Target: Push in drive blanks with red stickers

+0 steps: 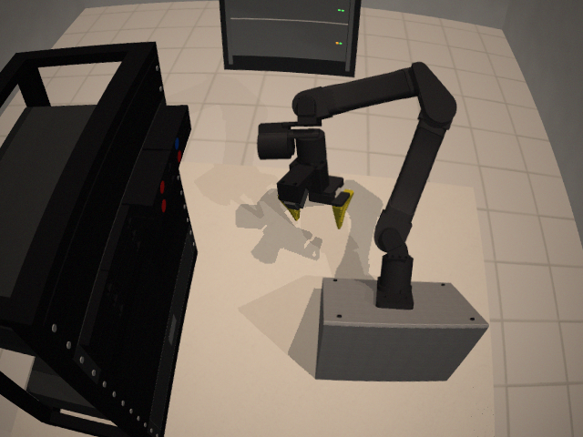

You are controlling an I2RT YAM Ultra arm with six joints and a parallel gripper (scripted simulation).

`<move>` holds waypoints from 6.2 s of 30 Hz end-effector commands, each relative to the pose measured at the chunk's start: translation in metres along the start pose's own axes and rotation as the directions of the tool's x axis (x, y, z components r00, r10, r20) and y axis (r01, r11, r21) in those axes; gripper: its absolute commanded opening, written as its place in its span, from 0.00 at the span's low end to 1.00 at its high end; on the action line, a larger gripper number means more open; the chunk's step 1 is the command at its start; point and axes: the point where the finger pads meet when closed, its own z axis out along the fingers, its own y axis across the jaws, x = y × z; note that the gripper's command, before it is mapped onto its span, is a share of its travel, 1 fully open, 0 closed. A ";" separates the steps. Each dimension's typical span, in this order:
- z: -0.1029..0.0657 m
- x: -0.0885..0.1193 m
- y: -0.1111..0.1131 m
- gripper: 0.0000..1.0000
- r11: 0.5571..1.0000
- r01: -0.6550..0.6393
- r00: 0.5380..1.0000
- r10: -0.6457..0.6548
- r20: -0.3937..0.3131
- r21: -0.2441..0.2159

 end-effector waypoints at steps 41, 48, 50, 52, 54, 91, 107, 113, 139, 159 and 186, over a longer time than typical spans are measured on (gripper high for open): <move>-0.005 0.000 -0.003 1.00 1.000 -0.016 1.000 0.016 0.017 0.014; -0.013 -0.002 -0.002 1.00 0.999 -0.046 0.998 0.045 0.051 0.023; -0.013 -0.003 -0.002 1.00 0.998 -0.053 0.997 0.052 0.059 0.022; -0.014 -0.003 -0.002 1.00 0.998 -0.062 0.996 0.060 0.067 0.020; -0.017 -0.005 -0.002 1.00 0.997 -0.078 0.993 0.076 0.088 0.017; -0.078 -0.061 -0.002 1.00 0.903 -0.417 0.741 0.405 0.536 -0.106; -0.096 -0.094 0.010 1.00 0.807 -0.529 0.503 0.548 0.668 -0.263; -0.106 -0.103 0.010 1.00 0.767 -0.560 0.405 0.583 0.705 -0.313; -0.153 -0.147 0.012 1.00 0.559 -0.603 -0.110 0.648 0.754 -0.568; -0.176 -0.182 0.014 1.00 0.432 -0.558 -0.390 0.617 0.684 -0.708; -0.220 -0.221 0.020 1.00 0.296 -0.387 -0.754 0.444 0.484 -0.873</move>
